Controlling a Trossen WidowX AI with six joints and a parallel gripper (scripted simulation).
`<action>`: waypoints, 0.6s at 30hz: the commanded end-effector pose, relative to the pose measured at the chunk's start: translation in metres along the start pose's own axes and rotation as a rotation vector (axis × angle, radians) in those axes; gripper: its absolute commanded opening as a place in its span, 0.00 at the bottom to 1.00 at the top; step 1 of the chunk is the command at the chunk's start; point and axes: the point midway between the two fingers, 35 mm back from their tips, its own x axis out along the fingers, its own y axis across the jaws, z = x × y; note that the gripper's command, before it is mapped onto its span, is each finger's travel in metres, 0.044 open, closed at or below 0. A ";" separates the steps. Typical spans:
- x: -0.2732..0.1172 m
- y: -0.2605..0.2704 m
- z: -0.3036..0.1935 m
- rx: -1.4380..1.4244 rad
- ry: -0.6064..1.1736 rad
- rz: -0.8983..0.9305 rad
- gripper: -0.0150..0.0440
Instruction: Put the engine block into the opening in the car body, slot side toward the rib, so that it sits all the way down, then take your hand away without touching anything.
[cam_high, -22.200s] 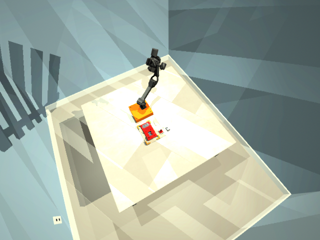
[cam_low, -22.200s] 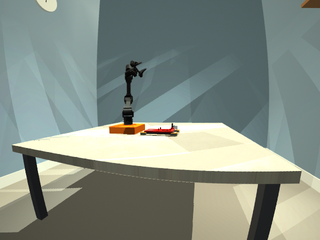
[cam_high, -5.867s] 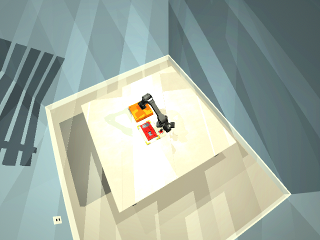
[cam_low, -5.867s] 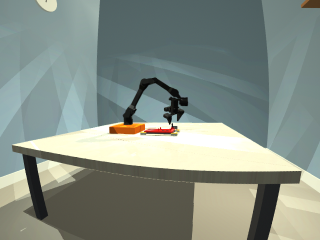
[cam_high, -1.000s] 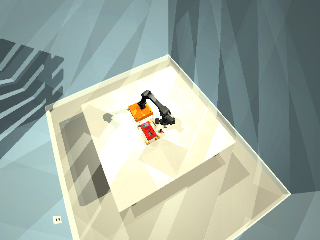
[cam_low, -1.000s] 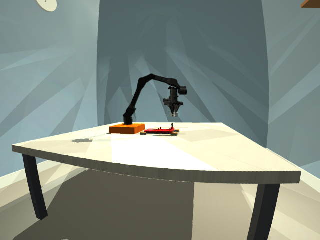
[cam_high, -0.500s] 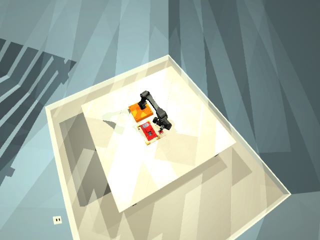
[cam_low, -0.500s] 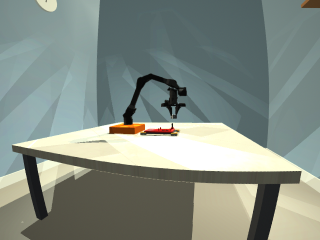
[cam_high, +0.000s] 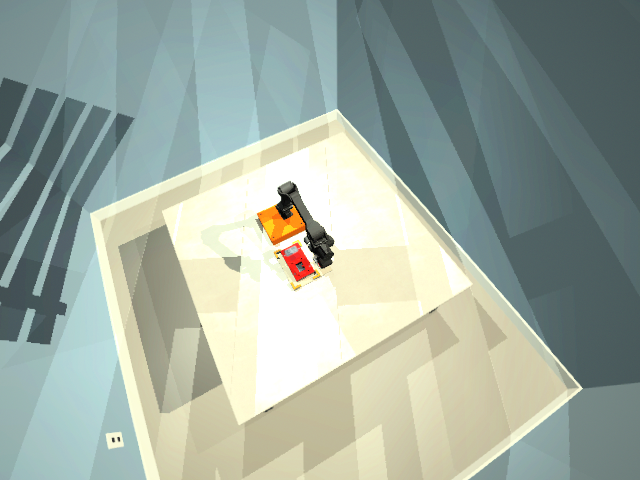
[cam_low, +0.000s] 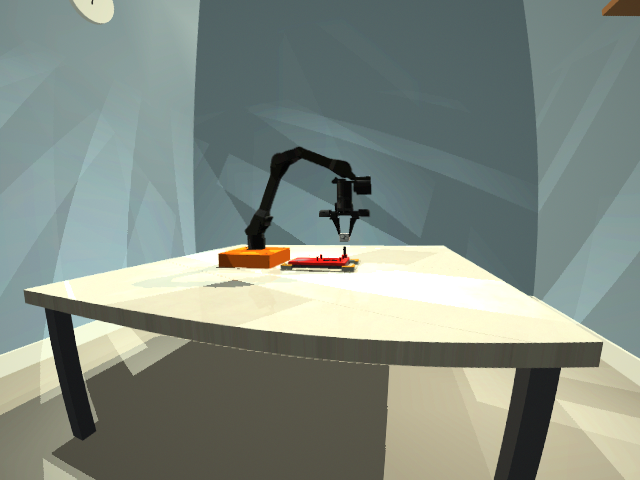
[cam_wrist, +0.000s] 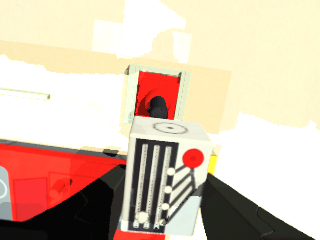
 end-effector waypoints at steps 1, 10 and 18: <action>0.003 0.002 -0.009 0.144 -0.002 -0.003 0.25; 0.011 0.007 -0.029 0.458 -0.001 -0.003 0.25; 0.018 0.014 -0.045 0.737 0.000 -0.003 0.25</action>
